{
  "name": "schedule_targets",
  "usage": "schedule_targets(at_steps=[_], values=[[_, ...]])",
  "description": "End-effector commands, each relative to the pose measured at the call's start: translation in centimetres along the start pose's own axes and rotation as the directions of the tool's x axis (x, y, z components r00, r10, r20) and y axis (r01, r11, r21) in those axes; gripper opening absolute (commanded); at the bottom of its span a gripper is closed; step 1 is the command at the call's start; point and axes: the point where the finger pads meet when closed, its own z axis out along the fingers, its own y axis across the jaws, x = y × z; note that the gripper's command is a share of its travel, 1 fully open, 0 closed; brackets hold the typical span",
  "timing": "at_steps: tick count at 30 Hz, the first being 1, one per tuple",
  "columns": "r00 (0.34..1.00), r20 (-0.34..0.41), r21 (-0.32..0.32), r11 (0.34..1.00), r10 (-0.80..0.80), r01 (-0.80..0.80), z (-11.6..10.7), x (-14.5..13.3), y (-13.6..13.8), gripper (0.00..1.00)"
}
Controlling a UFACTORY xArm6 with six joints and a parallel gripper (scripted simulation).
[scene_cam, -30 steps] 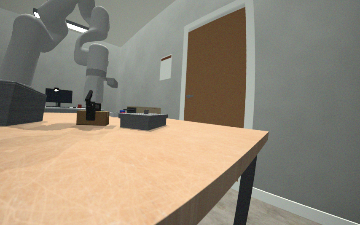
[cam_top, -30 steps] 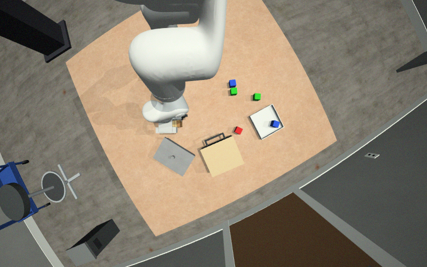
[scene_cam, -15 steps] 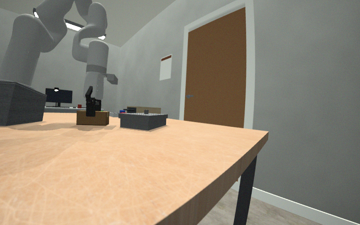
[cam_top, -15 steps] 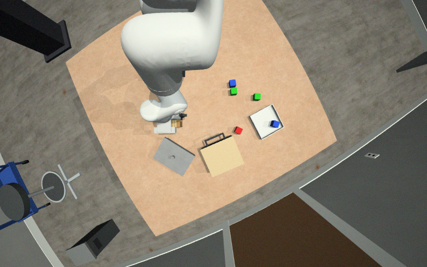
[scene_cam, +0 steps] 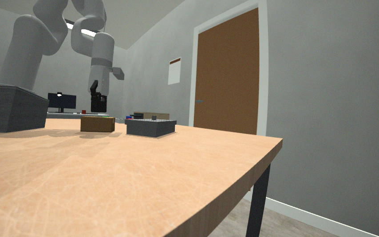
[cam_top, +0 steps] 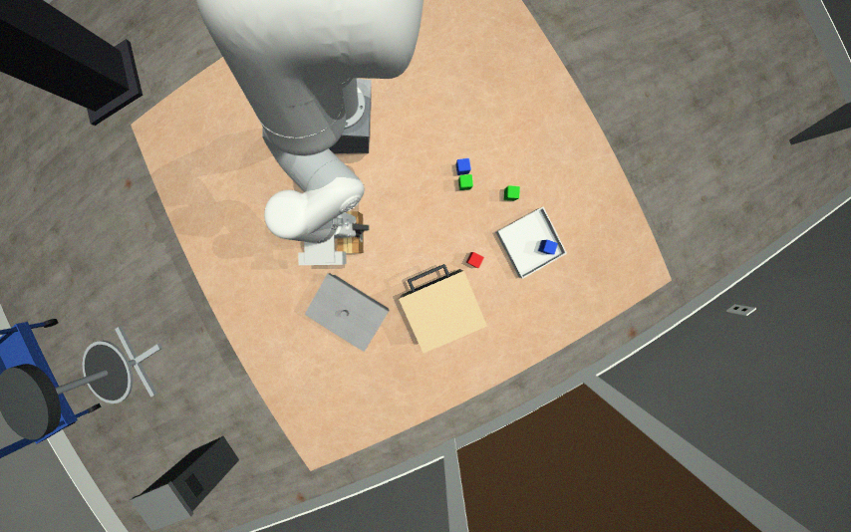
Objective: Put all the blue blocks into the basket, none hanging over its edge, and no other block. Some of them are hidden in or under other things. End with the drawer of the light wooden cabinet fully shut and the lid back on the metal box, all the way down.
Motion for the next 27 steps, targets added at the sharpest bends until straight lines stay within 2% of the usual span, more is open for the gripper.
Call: schedule_targets(at_steps=[1, 11, 13, 20, 27], values=[[1.000, 0.015, -0.004, 1.000, 0.001, -0.001, -2.4, 0.2, -0.1, 0.73], [1.000, 0.015, -0.004, 1.000, 0.001, -0.001, -7.5, 0.2, -0.1, 0.73], [1.000, 0.015, -0.004, 1.000, 0.001, -0.001, -7.5, 0.2, -0.1, 0.73], [1.000, 0.015, -0.004, 1.000, 0.002, -0.001, -9.6, 0.3, -0.1, 0.73], [1.000, 0.015, -0.004, 1.000, 0.002, -0.001, -10.0, 0.3, -0.1, 0.73]])
